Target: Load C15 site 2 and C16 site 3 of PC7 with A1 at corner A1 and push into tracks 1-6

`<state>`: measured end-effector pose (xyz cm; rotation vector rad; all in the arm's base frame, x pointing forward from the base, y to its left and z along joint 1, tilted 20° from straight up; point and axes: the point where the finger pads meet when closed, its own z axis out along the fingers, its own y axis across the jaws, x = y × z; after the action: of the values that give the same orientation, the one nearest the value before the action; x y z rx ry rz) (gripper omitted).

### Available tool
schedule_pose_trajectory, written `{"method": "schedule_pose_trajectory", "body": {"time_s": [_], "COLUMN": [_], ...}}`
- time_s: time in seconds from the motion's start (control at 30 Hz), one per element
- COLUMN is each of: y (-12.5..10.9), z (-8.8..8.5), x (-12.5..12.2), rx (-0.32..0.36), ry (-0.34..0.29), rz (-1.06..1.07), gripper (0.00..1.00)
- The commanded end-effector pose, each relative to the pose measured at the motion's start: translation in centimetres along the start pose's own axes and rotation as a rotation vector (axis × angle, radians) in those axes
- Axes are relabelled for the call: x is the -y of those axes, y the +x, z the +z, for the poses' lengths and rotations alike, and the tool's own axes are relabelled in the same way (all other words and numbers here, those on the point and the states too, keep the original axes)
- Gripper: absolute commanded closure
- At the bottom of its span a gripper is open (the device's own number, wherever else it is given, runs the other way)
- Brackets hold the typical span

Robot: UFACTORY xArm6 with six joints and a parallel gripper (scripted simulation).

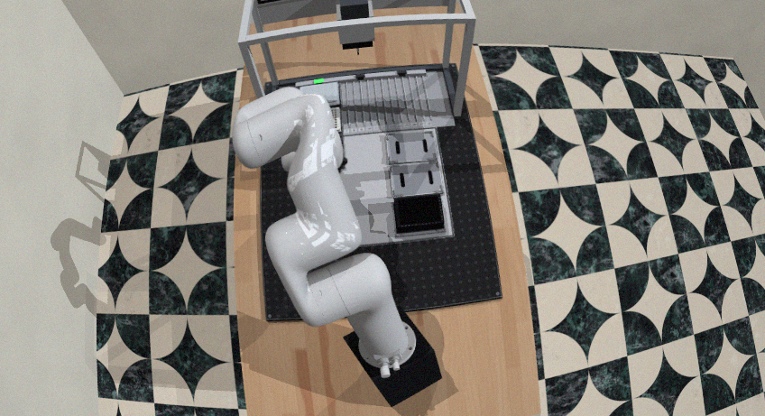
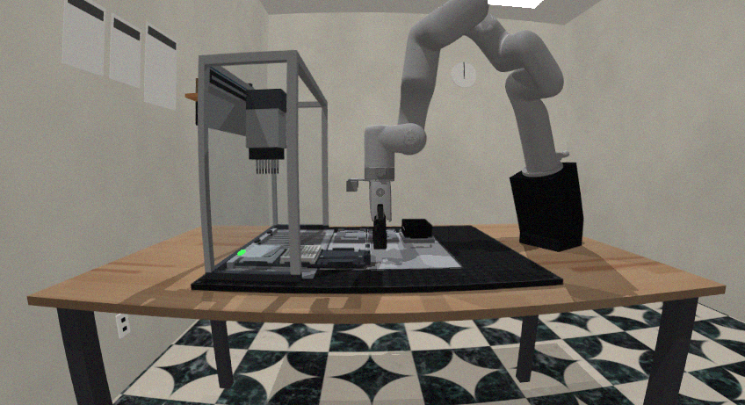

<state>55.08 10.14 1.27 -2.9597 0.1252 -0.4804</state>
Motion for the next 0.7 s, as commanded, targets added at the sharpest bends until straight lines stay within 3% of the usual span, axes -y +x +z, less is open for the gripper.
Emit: {"method": "schedule_pose_trajectory", "body": {"time_s": [0.0, 0.67], "y": [0.1, 0.1], "z": [-0.8, -3.8], "x": [0.0, 0.0], "rx": [-0.002, -0.002], "ry": [0.000, 0.000], "rz": [0.000, 0.000], "gripper": [0.18, 0.18]}}
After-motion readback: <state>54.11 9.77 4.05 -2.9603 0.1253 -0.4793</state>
